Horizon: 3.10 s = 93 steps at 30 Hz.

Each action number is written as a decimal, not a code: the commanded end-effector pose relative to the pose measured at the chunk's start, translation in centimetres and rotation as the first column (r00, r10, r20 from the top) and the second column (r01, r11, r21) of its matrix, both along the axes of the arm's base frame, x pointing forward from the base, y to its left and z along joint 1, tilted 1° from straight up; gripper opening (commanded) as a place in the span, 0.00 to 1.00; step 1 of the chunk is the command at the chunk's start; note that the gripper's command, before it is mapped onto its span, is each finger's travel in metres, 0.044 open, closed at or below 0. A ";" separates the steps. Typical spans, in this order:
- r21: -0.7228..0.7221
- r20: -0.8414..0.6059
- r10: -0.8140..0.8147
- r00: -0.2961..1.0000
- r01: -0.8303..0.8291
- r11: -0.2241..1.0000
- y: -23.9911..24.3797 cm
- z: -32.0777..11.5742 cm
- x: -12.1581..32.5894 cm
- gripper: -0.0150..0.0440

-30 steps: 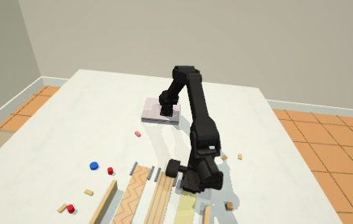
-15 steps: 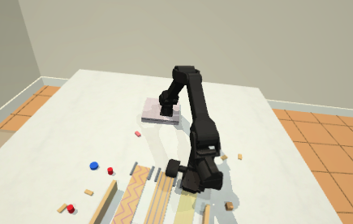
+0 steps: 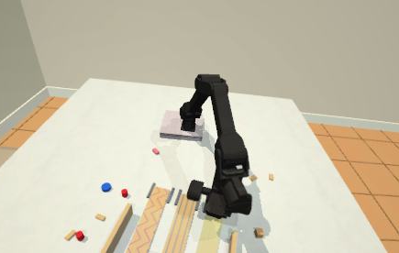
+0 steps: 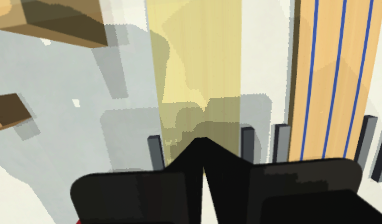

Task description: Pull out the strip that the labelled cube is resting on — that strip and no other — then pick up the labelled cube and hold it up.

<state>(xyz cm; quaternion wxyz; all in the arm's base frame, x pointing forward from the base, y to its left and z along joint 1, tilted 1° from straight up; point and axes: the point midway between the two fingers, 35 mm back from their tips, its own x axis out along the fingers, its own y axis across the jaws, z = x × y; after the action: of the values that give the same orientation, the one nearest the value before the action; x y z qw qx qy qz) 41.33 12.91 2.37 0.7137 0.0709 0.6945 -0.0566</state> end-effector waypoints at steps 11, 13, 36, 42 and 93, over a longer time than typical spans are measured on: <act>0.001 -0.003 -0.005 1.000 0.005 1.000 0.0 -0.2 -0.1 0.25; 0.001 -0.003 -0.005 1.000 0.005 1.000 0.0 -0.3 -0.1 0.25; 0.001 -0.003 -0.005 1.000 0.005 1.000 0.0 -0.5 -0.1 0.25; 0.001 -0.003 -0.005 1.000 0.005 1.000 0.0 -0.5 -0.1 0.25; 0.002 -0.008 -0.005 1.000 0.005 1.000 0.9 -1.0 -5.7 0.25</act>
<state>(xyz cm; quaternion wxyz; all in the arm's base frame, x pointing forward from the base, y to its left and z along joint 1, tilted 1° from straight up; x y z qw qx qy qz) 37.01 13.68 1.97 0.7210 0.0770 0.6864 -0.0560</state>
